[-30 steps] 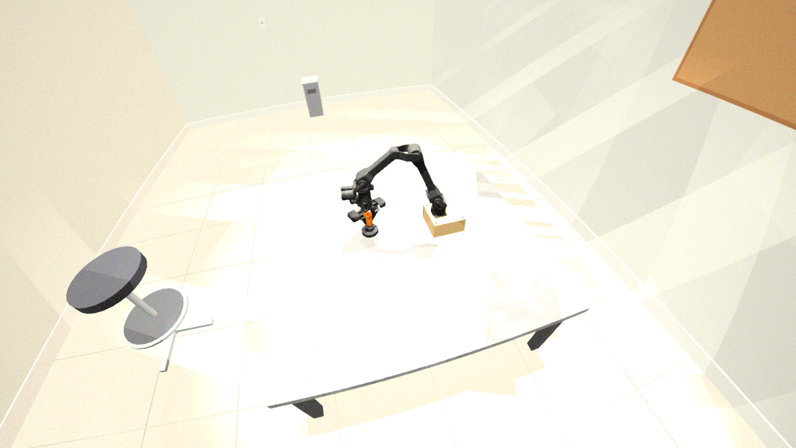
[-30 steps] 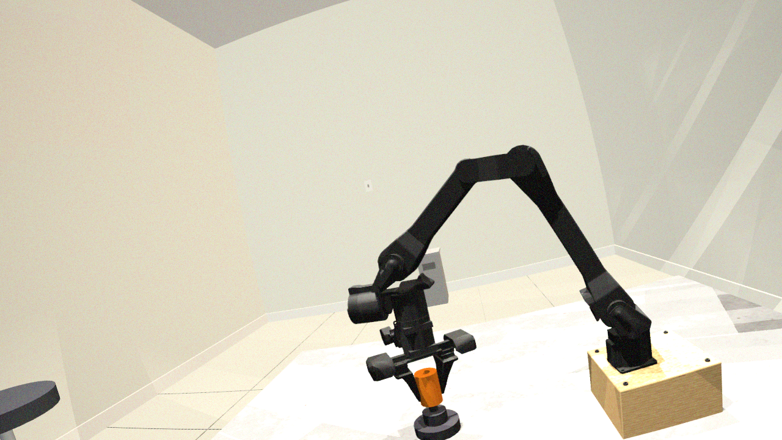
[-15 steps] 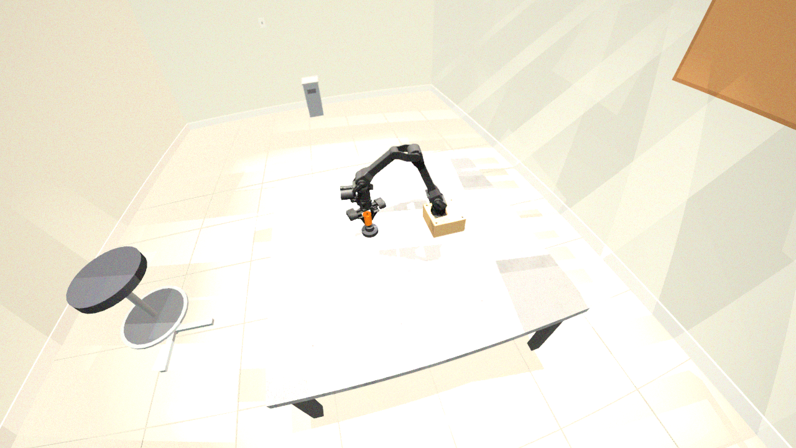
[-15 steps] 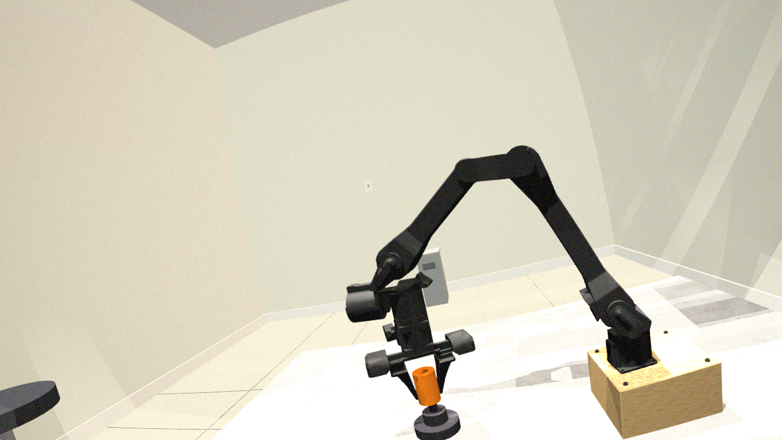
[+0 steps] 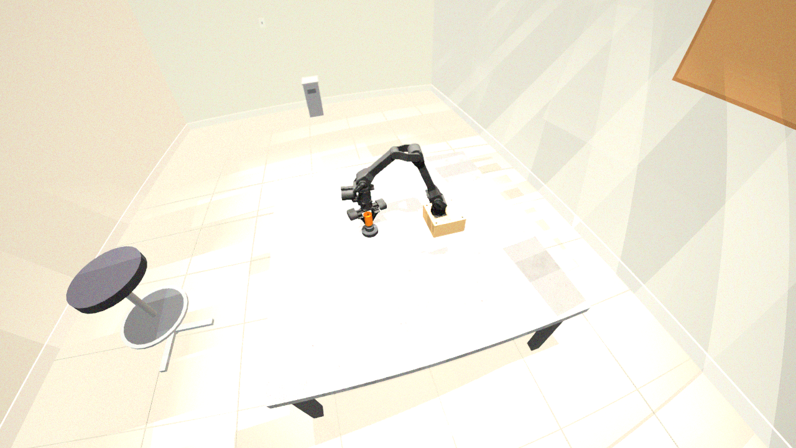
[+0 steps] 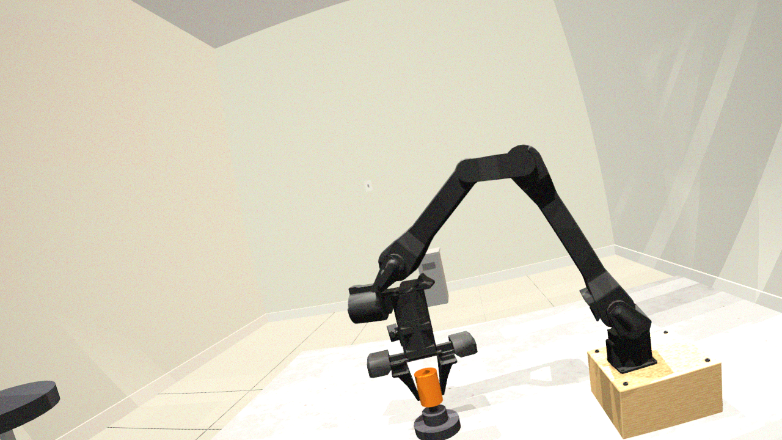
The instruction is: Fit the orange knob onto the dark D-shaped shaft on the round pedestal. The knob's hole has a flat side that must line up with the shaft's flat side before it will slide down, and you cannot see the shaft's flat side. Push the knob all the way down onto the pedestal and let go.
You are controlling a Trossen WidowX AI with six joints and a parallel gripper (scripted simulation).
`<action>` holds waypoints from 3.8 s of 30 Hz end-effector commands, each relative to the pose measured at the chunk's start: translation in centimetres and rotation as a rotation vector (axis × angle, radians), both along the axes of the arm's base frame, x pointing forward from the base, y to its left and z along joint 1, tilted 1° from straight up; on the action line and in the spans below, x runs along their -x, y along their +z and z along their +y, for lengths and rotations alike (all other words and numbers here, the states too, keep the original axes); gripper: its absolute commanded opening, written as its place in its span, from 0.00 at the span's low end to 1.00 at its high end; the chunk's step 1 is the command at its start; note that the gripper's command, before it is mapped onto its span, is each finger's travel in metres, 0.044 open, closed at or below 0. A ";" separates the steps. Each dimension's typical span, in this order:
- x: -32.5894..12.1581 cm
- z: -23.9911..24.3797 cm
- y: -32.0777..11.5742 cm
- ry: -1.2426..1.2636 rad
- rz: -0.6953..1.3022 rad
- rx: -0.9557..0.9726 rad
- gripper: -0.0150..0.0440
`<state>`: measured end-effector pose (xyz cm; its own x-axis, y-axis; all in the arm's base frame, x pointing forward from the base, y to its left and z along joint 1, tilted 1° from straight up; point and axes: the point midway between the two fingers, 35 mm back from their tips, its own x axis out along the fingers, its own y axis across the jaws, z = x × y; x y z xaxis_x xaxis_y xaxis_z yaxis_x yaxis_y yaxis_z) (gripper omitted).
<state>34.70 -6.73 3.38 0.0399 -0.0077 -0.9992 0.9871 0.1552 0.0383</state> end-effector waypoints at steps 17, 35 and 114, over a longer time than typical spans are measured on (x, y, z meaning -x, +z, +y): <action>-0.2 0.0 0.1 -0.005 -0.003 0.000 0.25; -0.2 0.0 0.3 -0.215 -0.004 -0.009 0.25; -0.3 -0.1 0.5 -0.623 -0.008 -0.026 0.25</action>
<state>34.84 -6.76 3.64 0.0379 -0.0073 -0.9993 0.9334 -0.3568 0.0380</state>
